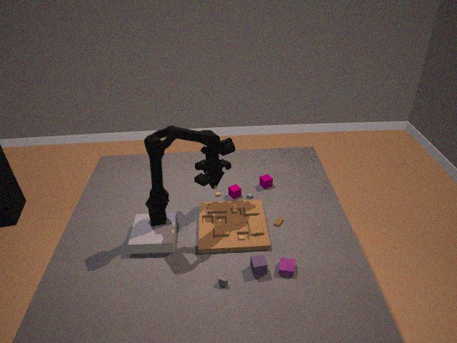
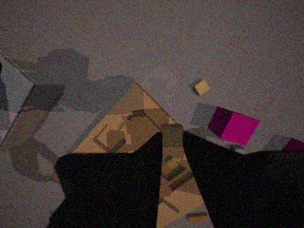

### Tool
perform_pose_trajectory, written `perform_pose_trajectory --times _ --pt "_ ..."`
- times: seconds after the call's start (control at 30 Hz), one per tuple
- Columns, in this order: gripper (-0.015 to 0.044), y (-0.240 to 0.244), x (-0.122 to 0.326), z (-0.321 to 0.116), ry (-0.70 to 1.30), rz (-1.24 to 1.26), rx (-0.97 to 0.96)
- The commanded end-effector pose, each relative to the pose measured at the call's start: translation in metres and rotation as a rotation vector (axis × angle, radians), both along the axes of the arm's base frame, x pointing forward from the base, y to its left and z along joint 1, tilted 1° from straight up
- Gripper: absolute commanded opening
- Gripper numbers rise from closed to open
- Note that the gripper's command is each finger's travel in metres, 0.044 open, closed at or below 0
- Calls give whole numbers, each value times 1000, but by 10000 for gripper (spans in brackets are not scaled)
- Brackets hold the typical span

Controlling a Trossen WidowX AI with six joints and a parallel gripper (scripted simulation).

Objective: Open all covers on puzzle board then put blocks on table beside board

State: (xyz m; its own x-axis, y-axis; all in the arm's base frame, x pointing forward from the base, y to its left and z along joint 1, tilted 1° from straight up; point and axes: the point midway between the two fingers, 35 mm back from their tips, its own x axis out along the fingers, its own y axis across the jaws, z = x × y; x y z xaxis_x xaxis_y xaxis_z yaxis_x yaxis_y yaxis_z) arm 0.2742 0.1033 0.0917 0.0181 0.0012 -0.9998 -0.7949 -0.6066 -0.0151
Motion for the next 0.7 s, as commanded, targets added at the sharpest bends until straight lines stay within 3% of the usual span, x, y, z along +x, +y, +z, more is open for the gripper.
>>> perform_pose_trajectory --times 0.0,0.67 --pt "80 13 -2 0 3 -3 4" --pt "80 82 -32 1 6 -3 10"
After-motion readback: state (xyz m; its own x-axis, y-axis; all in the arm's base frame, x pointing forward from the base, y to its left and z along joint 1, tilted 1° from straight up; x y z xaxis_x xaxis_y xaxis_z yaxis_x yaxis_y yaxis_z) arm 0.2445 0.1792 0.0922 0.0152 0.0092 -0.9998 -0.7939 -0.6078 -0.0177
